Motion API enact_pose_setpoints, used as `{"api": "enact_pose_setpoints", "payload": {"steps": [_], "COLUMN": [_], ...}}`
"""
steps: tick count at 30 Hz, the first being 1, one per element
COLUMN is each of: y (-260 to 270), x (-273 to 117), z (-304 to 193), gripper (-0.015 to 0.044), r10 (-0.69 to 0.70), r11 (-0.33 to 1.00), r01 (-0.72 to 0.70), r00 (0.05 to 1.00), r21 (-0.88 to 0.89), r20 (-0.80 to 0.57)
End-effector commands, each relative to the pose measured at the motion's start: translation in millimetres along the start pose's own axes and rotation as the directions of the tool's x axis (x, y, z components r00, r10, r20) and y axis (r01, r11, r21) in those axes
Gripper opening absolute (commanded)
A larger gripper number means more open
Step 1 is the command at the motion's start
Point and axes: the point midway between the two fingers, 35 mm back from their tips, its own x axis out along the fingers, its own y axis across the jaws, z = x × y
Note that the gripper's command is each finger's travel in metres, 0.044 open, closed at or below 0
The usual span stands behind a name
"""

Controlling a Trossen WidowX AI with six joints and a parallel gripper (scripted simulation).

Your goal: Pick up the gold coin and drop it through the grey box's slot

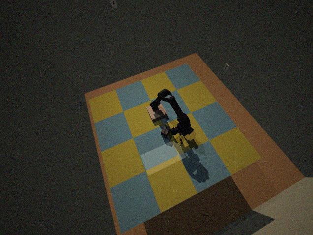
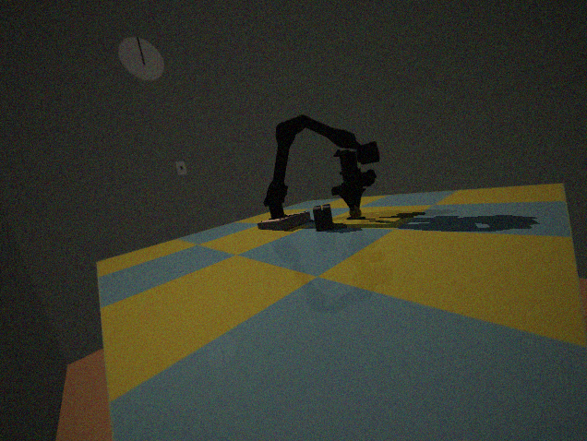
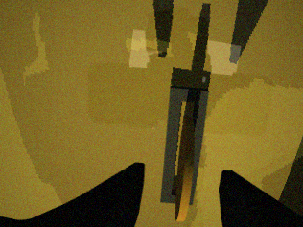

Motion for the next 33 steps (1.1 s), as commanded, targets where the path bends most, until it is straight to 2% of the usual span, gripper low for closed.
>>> {"api": "enact_pose_setpoints", "payload": {"steps": [1, 14, 20, 33], "y": [-0.5, -0.9, -0.9, -0.7], "x": [7.3, 25.3, 25.3, 19.1], "z": [-0.6, -2.0, -2.0, -1.0], "gripper": [0.0161, 0.0161, 0.0003, 0.0000], "r10": [-0.003, -0.003, -0.003, -0.003], "r11": [1.000, 1.000, 1.000, 1.000], "r01": [0.003, 0.003, 0.003, 0.003], "r00": [1.000, 1.000, 1.000, 1.000], "r21": [-0.001, -0.001, -0.001, -0.001], "r20": [-0.003, -0.003, -0.003, -0.003]}}
